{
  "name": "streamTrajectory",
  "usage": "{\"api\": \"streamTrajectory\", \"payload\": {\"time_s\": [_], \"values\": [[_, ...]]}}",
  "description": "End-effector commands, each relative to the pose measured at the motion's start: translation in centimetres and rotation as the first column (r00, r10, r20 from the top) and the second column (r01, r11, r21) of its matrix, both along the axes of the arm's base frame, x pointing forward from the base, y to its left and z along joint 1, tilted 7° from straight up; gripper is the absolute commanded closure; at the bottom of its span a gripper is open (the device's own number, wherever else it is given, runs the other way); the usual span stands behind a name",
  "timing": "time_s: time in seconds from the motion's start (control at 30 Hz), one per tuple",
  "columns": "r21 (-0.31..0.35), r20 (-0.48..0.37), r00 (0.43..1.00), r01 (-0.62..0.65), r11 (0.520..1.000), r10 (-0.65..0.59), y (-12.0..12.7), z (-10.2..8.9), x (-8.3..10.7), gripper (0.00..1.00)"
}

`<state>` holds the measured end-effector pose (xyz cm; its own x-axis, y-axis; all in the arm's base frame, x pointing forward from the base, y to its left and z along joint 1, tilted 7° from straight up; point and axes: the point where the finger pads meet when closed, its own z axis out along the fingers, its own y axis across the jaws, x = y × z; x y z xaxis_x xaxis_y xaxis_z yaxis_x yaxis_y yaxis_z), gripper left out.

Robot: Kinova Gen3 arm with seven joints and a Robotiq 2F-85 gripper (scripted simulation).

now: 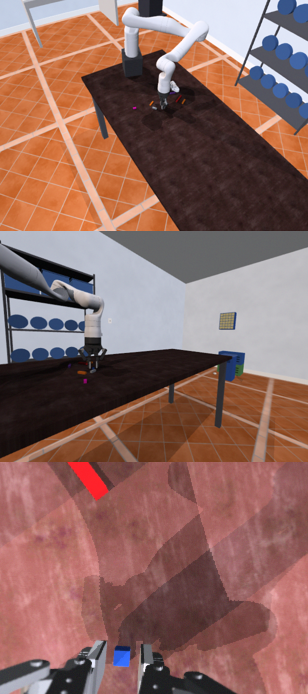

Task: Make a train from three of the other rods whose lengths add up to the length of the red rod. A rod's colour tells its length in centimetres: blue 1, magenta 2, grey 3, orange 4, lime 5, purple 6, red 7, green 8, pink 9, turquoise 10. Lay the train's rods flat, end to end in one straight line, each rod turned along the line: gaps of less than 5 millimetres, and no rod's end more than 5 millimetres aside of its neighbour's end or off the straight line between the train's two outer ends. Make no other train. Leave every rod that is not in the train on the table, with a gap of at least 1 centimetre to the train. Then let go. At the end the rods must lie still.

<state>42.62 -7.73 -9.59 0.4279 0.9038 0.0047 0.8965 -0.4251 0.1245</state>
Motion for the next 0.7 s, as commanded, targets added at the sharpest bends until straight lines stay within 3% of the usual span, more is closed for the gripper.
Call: {"api": "streamTrajectory", "payload": {"time_s": [0.0,0.17,0.53,0.67], "values": [[-0.003,0.005,1.0,-0.001,1.0,0.001,-0.1,0.5,0.0,0.76],[-0.003,0.005,1.0,-0.001,1.0,0.001,-0.1,1.9,-0.1,0.76],[-0.002,0.006,1.0,0.004,1.0,-0.004,0.0,7.4,-0.8,0.76],[-0.002,0.006,1.0,0.004,1.0,-0.004,0.1,8.1,-0.9,0.76]]}}
